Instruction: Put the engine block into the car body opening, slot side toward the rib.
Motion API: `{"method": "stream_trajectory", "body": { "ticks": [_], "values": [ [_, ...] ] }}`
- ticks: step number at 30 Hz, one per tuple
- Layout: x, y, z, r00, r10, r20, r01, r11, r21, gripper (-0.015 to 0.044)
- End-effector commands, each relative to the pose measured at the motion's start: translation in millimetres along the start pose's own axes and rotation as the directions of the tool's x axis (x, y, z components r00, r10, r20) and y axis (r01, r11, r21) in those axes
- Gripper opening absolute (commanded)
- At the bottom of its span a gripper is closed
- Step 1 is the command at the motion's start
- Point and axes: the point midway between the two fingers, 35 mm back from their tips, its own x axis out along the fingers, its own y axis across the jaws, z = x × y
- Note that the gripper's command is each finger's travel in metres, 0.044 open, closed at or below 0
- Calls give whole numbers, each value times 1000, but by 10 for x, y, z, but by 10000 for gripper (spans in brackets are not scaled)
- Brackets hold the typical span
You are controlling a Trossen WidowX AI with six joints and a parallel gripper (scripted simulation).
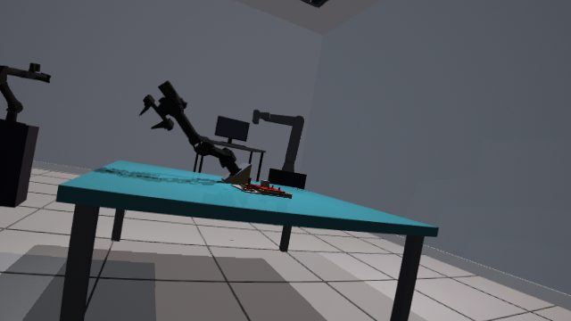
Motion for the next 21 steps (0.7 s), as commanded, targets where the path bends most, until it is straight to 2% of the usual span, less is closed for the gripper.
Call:
{"method": "stream_trajectory", "body": {
  "ticks": [1,2,12,21],
  "values": [
    [0,0,0,1000,0,0,0,1000,0,426],
    [2,-1,12,1000,-1,4,1,1000,2,440],
    [74,-83,722,976,-62,211,42,994,99,440],
    [23,-295,1680,873,-178,454,83,972,221,440]
  ]
}}
